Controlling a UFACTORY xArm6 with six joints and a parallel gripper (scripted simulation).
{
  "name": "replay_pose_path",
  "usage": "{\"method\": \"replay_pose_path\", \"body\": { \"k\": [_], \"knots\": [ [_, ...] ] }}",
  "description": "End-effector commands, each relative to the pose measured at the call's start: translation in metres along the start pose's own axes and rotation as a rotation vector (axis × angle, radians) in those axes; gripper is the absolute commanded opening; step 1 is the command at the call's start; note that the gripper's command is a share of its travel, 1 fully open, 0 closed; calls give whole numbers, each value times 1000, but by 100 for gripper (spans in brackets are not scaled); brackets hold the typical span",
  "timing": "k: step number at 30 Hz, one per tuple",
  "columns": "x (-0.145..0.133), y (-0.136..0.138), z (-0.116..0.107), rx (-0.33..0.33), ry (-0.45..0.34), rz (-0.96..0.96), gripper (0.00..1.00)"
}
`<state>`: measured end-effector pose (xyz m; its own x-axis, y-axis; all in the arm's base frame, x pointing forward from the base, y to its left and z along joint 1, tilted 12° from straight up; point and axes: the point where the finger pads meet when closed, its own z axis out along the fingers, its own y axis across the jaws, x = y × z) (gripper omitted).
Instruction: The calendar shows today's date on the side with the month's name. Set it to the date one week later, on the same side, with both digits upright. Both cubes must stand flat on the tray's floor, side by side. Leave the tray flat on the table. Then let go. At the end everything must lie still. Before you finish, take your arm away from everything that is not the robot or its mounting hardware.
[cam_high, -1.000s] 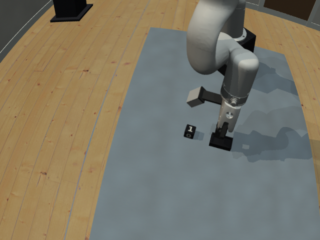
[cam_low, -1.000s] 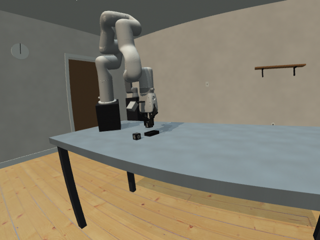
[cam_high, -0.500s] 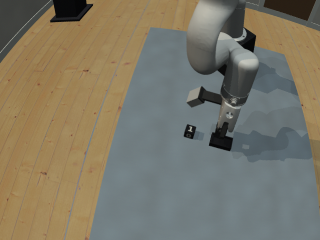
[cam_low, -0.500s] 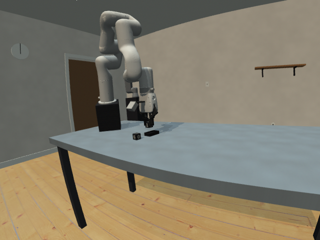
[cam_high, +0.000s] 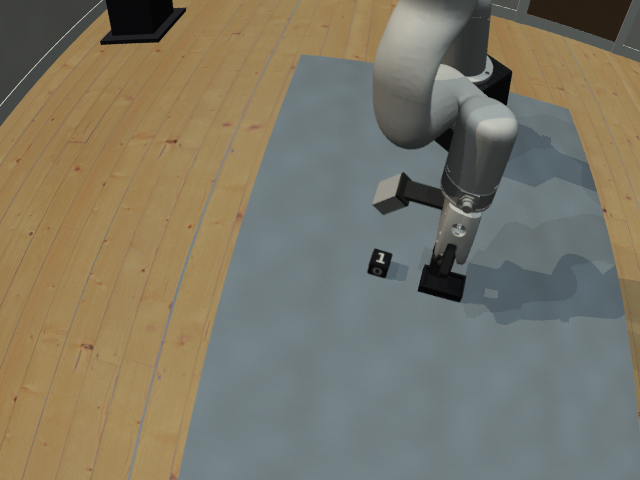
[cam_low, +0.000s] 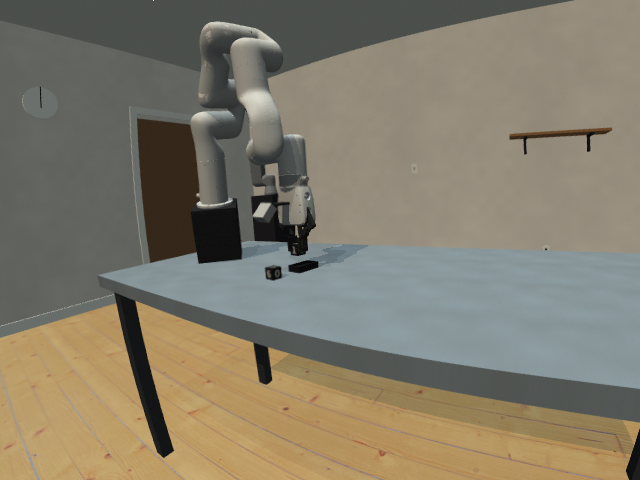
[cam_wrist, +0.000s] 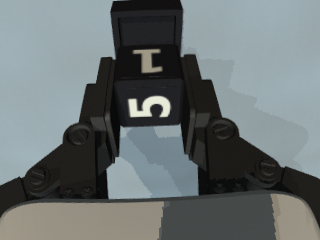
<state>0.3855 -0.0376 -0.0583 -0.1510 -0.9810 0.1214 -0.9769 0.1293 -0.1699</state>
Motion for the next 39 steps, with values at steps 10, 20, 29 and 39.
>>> {"method": "replay_pose_path", "body": {
  "k": [10, 20, 29, 39],
  "knots": [
    [0, -1, -1, 3, 0, 0, 27],
    [0, -1, -1, 3, 0, 0, 27],
    [0, -1, 1, 3, 0, 0, 27],
    [0, -1, 8, 3, 0, 0, 27]
  ]
}}
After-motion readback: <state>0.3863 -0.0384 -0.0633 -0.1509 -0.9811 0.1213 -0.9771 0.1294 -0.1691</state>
